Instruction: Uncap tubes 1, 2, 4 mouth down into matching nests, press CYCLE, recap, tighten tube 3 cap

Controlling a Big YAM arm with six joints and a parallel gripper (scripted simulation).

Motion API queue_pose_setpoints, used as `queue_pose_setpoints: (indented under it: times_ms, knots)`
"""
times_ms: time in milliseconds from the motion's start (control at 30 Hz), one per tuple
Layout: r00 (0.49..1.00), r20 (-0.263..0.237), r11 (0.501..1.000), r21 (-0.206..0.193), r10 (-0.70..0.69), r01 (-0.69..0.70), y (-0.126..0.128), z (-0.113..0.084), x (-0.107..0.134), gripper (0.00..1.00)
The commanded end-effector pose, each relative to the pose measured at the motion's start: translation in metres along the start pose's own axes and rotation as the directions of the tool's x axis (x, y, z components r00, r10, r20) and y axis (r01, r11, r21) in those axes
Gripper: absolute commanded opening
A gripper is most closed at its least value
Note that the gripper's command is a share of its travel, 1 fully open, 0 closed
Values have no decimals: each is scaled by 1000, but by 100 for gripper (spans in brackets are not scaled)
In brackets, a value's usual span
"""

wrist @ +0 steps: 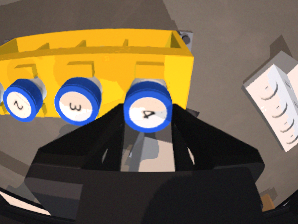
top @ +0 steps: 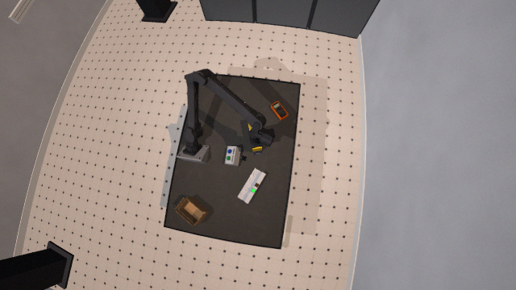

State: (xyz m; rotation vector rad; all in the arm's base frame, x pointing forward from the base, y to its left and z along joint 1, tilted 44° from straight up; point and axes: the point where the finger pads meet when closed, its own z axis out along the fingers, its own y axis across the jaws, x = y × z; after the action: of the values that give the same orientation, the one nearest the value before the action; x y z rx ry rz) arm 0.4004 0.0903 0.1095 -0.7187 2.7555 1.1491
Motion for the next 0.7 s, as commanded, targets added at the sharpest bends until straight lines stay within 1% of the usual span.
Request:
queue_pose_setpoints:
  times_ms: [0, 133, 167, 200, 667]
  knots:
    - [1000, -13, 1000, -7, -8, 8, 4, 9, -5, 0]
    - [1000, -12, 1000, -7, -11, 11, 3, 9, -6, 0]
    - [1000, 9, 1000, 7, -19, 19, 2, -3, -10, 0]
    - [1000, 9, 1000, 7, -19, 19, 2, -3, -10, 49]
    - [1000, 9, 1000, 7, -19, 19, 2, -3, -10, 49]
